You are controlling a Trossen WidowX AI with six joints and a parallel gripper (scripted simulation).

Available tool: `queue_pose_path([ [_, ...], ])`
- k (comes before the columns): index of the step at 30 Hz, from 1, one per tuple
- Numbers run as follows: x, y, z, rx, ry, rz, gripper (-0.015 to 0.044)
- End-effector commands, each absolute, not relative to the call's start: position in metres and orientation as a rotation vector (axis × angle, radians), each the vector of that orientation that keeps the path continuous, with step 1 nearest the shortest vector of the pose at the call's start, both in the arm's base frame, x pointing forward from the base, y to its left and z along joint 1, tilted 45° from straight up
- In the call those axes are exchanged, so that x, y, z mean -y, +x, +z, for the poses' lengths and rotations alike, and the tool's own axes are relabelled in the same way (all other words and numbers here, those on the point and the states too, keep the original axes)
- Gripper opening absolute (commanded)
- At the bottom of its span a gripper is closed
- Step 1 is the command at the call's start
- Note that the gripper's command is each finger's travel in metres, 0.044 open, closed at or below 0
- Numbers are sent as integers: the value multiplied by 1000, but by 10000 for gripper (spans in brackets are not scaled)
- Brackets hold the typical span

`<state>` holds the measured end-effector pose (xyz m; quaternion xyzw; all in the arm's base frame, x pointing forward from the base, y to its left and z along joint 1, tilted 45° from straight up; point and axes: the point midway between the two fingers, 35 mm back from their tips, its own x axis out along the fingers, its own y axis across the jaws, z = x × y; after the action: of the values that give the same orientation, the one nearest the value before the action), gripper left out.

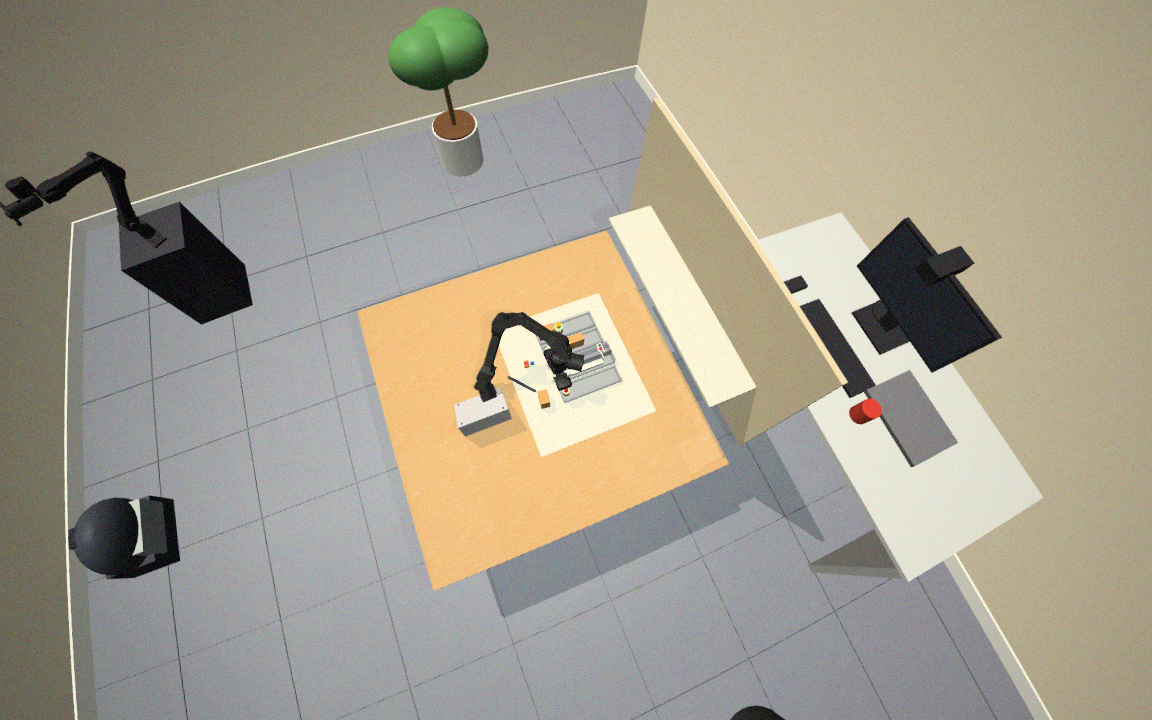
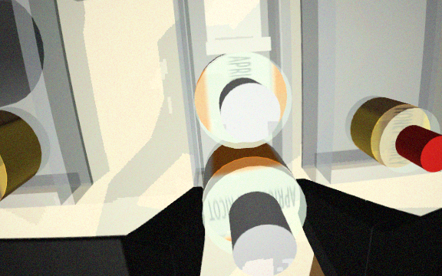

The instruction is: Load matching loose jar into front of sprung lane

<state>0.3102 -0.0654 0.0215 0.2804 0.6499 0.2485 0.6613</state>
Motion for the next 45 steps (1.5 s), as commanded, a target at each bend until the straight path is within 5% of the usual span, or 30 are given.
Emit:
queue_pose_path([
  [1,68,320,24,-1443,632,560,0],
  [45,71,330,27,-1443,632,560,0],
])
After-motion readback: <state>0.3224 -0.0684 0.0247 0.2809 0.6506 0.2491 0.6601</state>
